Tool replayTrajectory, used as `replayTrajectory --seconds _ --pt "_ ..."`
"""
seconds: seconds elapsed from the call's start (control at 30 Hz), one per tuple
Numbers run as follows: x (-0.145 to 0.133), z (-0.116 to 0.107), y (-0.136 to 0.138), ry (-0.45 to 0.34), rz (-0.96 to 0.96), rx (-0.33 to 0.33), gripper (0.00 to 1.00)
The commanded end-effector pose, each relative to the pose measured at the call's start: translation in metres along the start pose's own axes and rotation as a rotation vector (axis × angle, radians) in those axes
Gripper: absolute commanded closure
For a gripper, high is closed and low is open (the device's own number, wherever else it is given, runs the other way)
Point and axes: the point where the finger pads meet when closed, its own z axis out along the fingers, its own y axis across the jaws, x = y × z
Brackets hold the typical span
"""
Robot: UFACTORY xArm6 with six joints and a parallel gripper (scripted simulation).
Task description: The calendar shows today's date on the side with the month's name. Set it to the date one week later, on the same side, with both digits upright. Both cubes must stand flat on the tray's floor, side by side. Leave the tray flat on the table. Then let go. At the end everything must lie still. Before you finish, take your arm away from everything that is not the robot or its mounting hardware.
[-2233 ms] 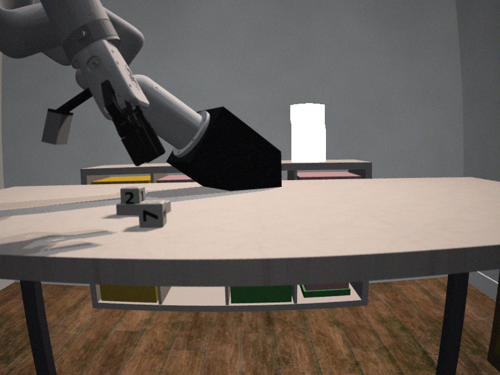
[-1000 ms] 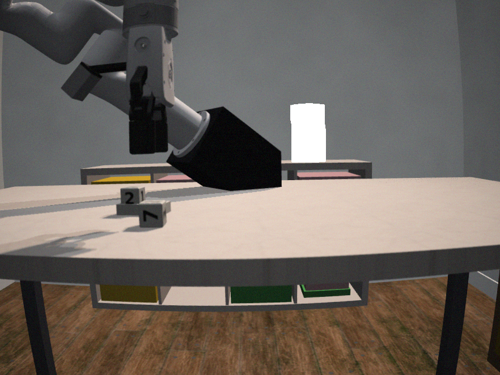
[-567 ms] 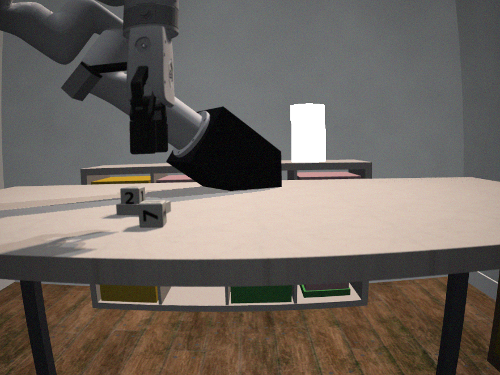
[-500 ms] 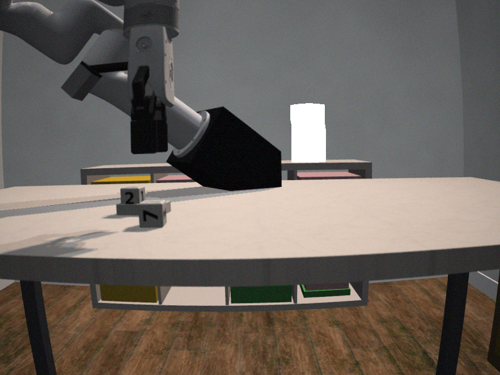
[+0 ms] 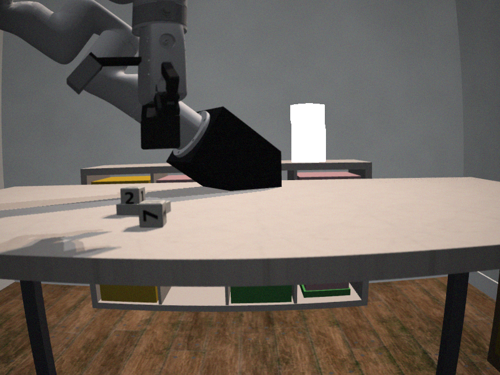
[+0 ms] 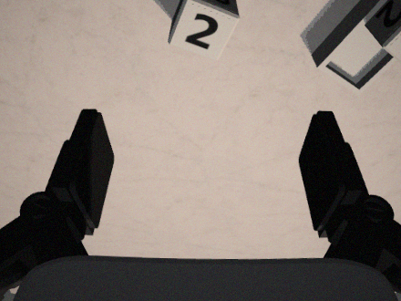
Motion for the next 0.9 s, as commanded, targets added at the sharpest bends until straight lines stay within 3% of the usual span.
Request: replayTrajectory --seconds 0.0,0.87 --pt "-0.004 -0.003 0.0 -0.007 -0.145 -0.002 0.0" --pt "-0.028 -0.013 0.007 -0.009 -0.98 0.002 0.0"
